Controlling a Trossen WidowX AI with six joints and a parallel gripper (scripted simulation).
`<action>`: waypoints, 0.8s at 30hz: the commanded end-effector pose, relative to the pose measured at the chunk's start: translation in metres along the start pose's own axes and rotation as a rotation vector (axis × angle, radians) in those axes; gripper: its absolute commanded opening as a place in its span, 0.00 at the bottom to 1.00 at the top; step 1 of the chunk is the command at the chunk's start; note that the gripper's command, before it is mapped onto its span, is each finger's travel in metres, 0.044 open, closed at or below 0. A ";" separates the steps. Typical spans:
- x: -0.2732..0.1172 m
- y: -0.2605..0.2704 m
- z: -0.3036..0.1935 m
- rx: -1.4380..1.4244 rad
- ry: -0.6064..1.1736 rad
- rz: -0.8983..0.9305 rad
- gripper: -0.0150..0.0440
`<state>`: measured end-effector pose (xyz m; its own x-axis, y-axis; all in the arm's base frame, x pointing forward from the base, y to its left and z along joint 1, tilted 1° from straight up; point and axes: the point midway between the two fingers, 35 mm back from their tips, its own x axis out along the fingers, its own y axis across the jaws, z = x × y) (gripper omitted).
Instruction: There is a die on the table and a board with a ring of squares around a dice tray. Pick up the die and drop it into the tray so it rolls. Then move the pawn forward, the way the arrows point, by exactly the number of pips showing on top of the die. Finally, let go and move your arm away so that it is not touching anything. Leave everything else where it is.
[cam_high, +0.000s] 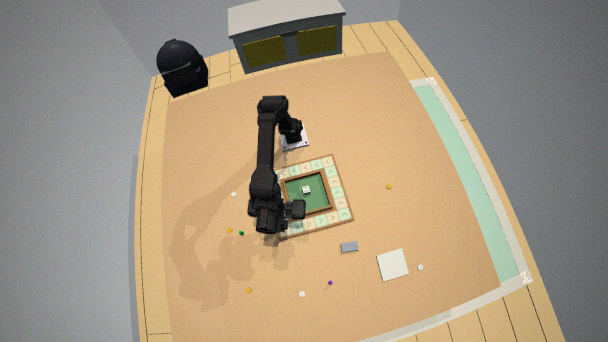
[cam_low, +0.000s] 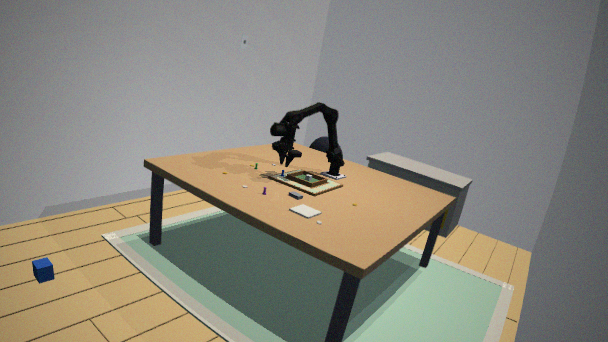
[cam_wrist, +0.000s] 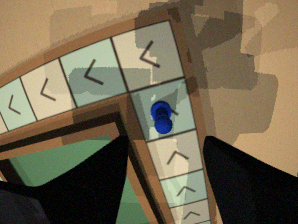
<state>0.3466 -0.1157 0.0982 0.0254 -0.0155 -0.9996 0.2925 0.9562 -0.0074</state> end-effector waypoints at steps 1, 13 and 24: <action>0.007 -0.001 -0.001 -0.002 0.008 -0.001 0.59; 0.025 -0.001 -0.001 -0.002 0.008 -0.001 0.59; 0.043 -0.001 -0.002 -0.002 0.008 -0.001 0.59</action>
<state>0.3481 -0.1168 0.0632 0.0257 -0.0156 -0.9995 0.2931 0.9561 -0.0074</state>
